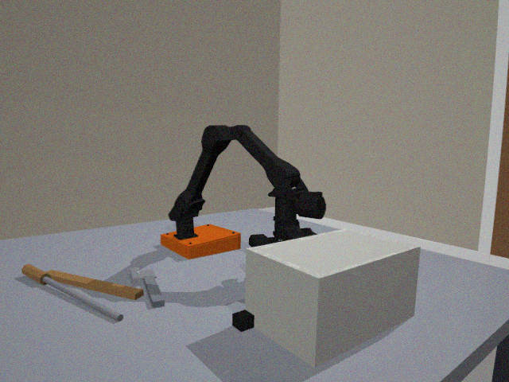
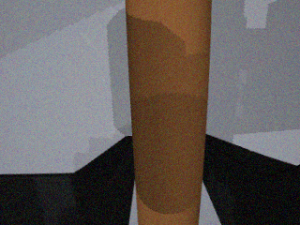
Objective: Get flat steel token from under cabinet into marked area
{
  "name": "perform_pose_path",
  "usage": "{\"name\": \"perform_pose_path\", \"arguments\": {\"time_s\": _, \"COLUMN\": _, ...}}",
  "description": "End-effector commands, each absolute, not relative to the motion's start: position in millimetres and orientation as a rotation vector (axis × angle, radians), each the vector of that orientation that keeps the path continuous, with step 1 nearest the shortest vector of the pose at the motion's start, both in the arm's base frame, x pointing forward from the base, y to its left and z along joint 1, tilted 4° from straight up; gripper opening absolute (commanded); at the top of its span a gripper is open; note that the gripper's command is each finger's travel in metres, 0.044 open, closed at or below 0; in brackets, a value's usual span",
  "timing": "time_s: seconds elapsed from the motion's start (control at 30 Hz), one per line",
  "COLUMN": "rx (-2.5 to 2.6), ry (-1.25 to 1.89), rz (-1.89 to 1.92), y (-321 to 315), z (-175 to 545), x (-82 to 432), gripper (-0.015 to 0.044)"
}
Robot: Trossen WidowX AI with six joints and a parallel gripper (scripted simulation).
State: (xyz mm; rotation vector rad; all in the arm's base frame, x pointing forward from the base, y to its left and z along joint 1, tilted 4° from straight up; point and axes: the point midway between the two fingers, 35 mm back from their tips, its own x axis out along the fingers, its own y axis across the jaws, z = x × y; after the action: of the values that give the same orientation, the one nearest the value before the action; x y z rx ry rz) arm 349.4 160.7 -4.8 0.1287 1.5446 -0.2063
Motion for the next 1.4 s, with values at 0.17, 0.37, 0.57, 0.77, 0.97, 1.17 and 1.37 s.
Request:
{"name": "perform_pose_path", "arguments": {"time_s": 0.17, "rx": 0.128, "ry": 1.549, "rz": -0.206, "y": 164.0, "z": -6.2, "x": 335.8, "gripper": 0.0}}
{"name": "perform_pose_path", "arguments": {"time_s": 0.37, "rx": 0.128, "ry": 1.55, "rz": -0.206, "y": 165.8, "z": -6.5, "x": 328.7, "gripper": 0.0}}
{"name": "perform_pose_path", "arguments": {"time_s": 0.57, "rx": 0.128, "ry": 1.55, "rz": -0.206, "y": 167.7, "z": -6.8, "x": 321.3, "gripper": 0.0}}
{"name": "perform_pose_path", "arguments": {"time_s": 0.77, "rx": 0.128, "ry": 1.551, "rz": -0.205, "y": 169.7, "z": -7.1, "x": 313.8, "gripper": 0.0}}
{"name": "perform_pose_path", "arguments": {"time_s": 0.97, "rx": 0.128, "ry": 1.552, "rz": -0.205, "y": 171.8, "z": -7.4, "x": 306.0, "gripper": 0.0}}
{"name": "perform_pose_path", "arguments": {"time_s": 1.17, "rx": 0.128, "ry": 1.553, "rz": -0.205, "y": 174.0, "z": -7.7, "x": 297.9, "gripper": 0.0}}
{"name": "perform_pose_path", "arguments": {"time_s": 1.37, "rx": 0.129, "ry": 1.553, "rz": -0.205, "y": 176.3, "z": -7.9, "x": 289.6, "gripper": 0.0}}
